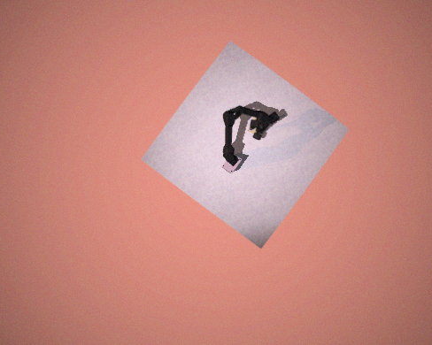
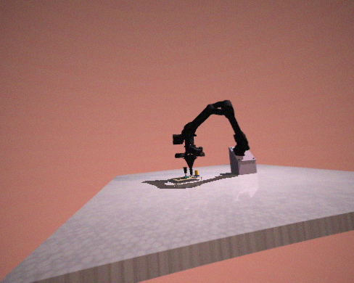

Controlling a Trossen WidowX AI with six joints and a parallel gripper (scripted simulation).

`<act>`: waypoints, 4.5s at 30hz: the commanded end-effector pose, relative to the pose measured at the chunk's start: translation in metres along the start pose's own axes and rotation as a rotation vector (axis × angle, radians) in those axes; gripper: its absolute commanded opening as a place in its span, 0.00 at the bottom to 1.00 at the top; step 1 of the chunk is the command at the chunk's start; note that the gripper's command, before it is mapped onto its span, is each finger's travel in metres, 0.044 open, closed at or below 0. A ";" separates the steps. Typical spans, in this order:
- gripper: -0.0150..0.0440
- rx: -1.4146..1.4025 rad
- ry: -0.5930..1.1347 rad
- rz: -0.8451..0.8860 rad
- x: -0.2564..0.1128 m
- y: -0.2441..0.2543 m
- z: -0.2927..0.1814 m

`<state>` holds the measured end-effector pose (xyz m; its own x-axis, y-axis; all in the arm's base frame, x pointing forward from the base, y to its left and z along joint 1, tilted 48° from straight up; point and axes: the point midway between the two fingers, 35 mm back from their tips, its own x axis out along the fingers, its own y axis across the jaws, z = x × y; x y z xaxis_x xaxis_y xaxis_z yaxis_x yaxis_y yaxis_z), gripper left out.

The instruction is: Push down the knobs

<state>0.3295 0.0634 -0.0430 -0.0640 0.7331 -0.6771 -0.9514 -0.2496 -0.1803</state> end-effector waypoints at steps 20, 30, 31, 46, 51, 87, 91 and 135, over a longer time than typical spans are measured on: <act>0.25 -0.028 -0.003 0.023 -0.006 -0.002 0.002; 0.30 -0.020 -0.008 0.024 -0.016 -0.001 0.002; 0.34 -0.020 -0.008 0.024 -0.016 -0.001 0.002; 0.25 0.178 0.023 -0.017 -0.026 -0.019 0.001; 0.25 0.349 0.019 -0.014 -0.031 -0.026 0.005; 0.25 1.580 0.015 0.016 -0.063 -0.066 0.045; 0.25 1.693 0.016 0.019 -0.067 -0.069 0.049; 0.25 1.698 0.015 0.020 -0.024 -0.068 0.050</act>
<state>0.3812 0.0932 0.0221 -0.0860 0.7283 -0.6799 -0.1826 0.6593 0.7293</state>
